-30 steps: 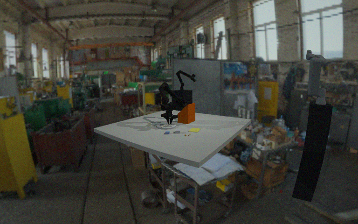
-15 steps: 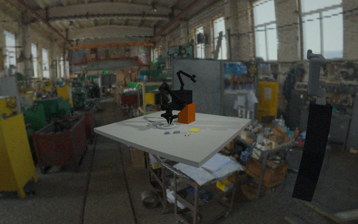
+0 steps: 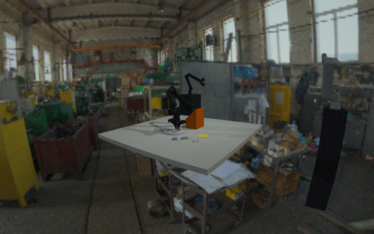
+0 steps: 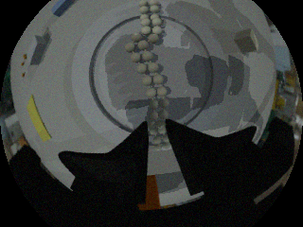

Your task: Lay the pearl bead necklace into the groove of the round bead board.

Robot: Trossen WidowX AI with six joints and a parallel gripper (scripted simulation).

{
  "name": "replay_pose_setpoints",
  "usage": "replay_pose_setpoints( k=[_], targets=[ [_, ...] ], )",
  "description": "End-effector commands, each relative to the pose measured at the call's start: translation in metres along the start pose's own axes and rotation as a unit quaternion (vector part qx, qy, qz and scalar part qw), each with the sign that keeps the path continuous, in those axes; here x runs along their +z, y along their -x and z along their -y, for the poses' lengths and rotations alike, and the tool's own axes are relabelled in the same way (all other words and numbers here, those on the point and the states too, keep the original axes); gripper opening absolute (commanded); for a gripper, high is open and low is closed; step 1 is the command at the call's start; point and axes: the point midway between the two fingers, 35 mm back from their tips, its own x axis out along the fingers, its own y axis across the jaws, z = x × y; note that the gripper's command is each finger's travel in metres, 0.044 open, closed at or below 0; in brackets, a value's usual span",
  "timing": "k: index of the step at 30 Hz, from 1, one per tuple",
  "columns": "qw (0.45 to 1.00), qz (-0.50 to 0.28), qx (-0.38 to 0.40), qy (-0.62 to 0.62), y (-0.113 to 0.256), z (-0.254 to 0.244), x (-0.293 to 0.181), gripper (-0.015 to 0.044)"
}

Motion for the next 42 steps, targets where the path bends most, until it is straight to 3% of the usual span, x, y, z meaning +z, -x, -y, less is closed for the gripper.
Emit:
replay_pose_setpoints(
  k=[1, 4, 21, 41, 42],
  targets=[
    [1.0, 0.0, 0.0, -0.001, 0.0002, 0.0002, 0.0002, 0.0],
    [1.0, 0.0, 0.0, -0.001, 0.0002, 0.0002, 0.0002, 0.0],
    [1.0, -0.001, -0.002, 0.003, 0.006, 0.0, 0.0, 0.044],
    [1.0, -0.001, -0.002, 0.003, 0.006, 0.0, 0.0, 0.044],
    [1.0, -0.001, -0.001, 0.007, 0.0071, 0.0004, -0.0006, 0.0414]
  ],
)
